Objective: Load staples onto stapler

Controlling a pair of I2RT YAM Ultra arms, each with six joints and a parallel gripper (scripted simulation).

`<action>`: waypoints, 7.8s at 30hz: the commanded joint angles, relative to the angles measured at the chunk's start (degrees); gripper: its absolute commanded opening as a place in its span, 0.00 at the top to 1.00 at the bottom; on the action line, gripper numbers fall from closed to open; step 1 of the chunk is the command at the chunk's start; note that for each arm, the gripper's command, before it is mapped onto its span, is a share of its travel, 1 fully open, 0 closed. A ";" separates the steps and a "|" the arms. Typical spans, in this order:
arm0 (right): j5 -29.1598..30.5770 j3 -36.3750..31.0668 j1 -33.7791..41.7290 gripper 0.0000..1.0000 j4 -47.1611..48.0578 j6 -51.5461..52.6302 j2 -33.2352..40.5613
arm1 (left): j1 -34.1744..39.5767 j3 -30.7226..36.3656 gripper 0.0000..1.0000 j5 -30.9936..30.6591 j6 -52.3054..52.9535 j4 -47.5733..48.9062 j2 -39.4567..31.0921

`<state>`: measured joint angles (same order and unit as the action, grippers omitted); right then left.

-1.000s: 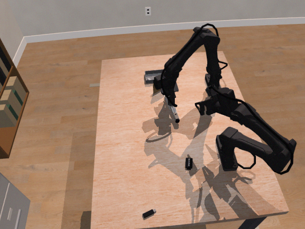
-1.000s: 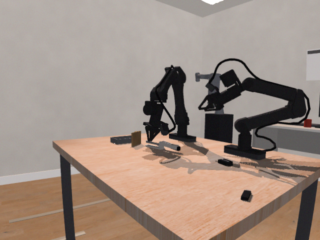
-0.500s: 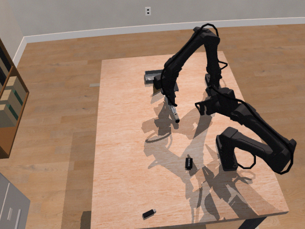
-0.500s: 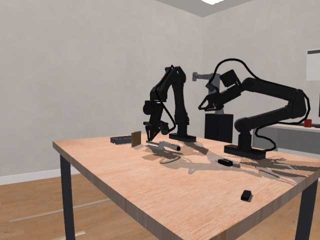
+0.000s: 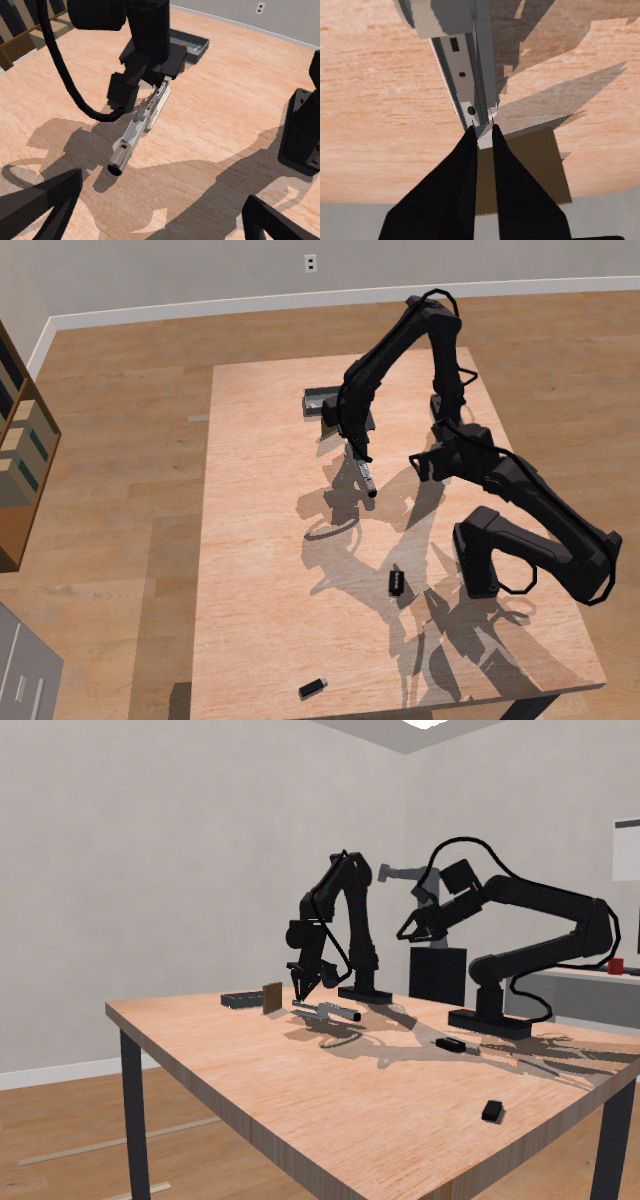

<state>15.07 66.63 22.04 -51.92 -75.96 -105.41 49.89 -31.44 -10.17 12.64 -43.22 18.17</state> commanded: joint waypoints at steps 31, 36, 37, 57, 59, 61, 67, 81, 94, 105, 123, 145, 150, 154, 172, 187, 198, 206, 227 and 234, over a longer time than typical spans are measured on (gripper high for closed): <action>1.74 -7.60 1.84 0.96 6.35 2.50 8.73 | -0.41 -0.43 0.00 -0.24 0.07 0.12 -0.85; 3.21 -7.68 2.18 0.96 6.96 3.29 8.46 | -0.41 -0.43 0.00 -0.24 0.07 0.12 -0.85; 3.21 -7.82 2.12 0.96 7.04 2.86 8.52 | -0.41 -0.43 0.00 -0.24 0.07 0.12 -0.85; 2.47 -9.47 1.61 0.96 9.24 2.65 6.64 | -0.41 -0.43 0.00 -0.24 0.07 0.12 -0.85; 2.45 -9.47 1.55 0.96 9.40 2.63 6.44 | -0.41 -0.43 0.00 -0.24 0.07 0.12 -0.85; 2.42 -9.64 1.48 0.96 9.65 2.60 6.22 | -0.41 -0.43 0.00 -0.24 0.07 0.12 -0.85; 2.12 -9.74 1.47 0.96 10.12 2.60 5.21 | -0.41 -0.43 0.00 -0.24 0.07 0.12 -0.85; 1.73 -9.10 1.93 0.96 9.20 3.17 3.99 | -0.41 -0.43 0.00 -0.24 0.07 0.12 -0.85; 1.67 -4.62 1.42 0.96 5.76 2.57 3.39 | -0.41 -0.43 0.00 -0.24 0.07 0.12 -0.85; 1.63 -4.67 1.41 0.96 6.62 2.54 3.46 | -0.41 -0.43 0.00 -0.24 0.07 0.12 -0.85; 1.43 -8.20 1.31 0.96 7.18 2.38 7.29 | -0.41 -0.43 0.00 -0.24 0.07 0.12 -0.85; 2.34 -9.27 1.58 0.96 9.44 2.03 6.74 | -0.41 -0.43 0.00 -0.24 0.07 0.12 -0.85; 2.34 -10.15 1.45 0.96 10.43 1.92 7.43 | -0.41 -0.43 0.00 -0.24 0.07 0.12 -0.85; 2.32 -10.47 1.38 0.96 11.35 1.95 6.51 | -0.41 -0.43 0.00 -0.24 0.07 0.12 -0.85; 2.04 -9.07 1.91 0.96 9.72 2.97 5.75 | -0.41 -0.43 0.00 -0.24 0.07 0.12 -0.85; 3.10 -9.91 3.86 0.81 8.85 4.25 10.17 | -0.41 -0.43 0.00 -0.24 0.07 0.12 -0.85; 3.21 -4.93 4.73 0.81 2.88 5.09 11.23 | -0.41 -0.43 0.00 -0.24 0.07 0.12 -0.85; 2.22 -1.13 5.70 0.81 -4.38 6.40 11.56 | -0.41 -0.43 0.00 -0.24 0.07 0.12 -0.85; -9.96 -11.37 -2.44 0.00 9.52 29.13 22.52 | -0.41 -0.43 0.00 -0.24 0.07 0.12 -0.85; -13.21 -18.37 -5.59 0.00 17.17 40.30 28.93 | -0.41 -0.43 0.00 -0.24 0.07 0.12 -0.85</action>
<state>4.84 50.76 17.87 -39.66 -43.11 -79.96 49.89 -31.44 -10.17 12.64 -43.22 18.17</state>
